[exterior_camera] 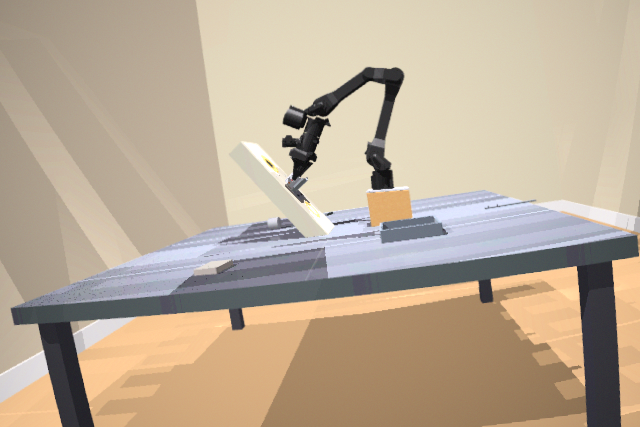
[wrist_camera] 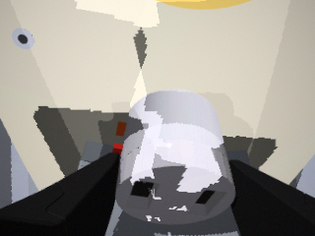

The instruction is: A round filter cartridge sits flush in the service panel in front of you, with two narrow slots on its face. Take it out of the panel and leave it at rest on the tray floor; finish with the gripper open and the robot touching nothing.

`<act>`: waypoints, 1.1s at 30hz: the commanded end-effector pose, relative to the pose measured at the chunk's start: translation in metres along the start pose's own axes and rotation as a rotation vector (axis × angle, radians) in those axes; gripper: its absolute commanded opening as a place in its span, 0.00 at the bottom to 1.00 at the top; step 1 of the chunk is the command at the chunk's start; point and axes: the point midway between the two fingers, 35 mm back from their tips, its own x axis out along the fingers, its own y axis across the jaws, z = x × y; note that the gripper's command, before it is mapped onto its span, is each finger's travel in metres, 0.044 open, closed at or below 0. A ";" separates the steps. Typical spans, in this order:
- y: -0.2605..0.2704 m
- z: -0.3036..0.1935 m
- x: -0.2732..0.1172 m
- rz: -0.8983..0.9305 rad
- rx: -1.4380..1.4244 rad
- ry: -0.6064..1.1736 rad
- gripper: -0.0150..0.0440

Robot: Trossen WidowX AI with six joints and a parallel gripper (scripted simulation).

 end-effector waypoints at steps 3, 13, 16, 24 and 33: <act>0.000 0.019 -0.009 0.000 0.000 -0.011 0.25; 0.000 0.028 -0.051 0.000 0.000 -0.010 0.25; 0.000 0.028 -0.071 0.000 0.000 -0.009 0.25; 0.002 0.026 -0.100 0.001 0.001 -0.007 0.25; 0.033 0.029 -0.094 0.004 0.003 0.001 0.25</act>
